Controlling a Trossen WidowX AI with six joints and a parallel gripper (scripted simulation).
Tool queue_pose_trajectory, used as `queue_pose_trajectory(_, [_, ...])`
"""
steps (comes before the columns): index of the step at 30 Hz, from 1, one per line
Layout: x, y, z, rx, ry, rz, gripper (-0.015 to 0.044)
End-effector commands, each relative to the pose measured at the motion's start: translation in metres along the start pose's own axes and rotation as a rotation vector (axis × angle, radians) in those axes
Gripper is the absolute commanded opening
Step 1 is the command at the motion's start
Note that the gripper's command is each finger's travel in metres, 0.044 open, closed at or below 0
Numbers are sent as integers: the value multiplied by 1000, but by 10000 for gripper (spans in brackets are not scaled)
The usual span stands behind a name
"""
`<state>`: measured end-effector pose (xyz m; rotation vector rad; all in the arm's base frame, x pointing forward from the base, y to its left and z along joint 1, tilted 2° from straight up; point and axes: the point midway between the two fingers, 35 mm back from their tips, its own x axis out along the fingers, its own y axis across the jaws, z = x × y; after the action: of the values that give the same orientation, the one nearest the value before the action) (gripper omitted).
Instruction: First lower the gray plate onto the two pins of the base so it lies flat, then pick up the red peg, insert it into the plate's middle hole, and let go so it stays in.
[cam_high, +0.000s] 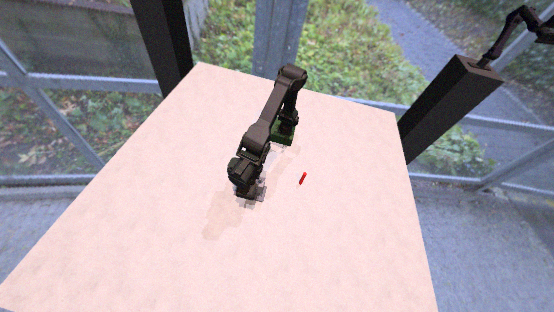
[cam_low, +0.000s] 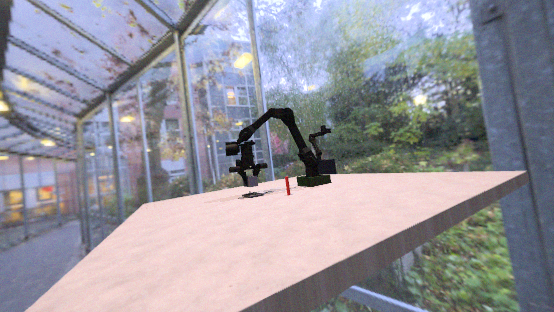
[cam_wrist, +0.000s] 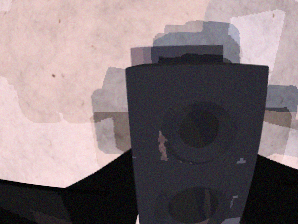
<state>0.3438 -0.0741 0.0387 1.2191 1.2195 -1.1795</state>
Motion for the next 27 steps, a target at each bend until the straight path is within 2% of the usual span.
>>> queue_pose_trajectory(1, [11,-2,0,-5,-2,-9,0])
queue_pose_trajectory(22, [35,-2,0,-5,-2,-9,0])
queue_pose_trajectory(27, [30,-1,0,-1,1,-5,0])
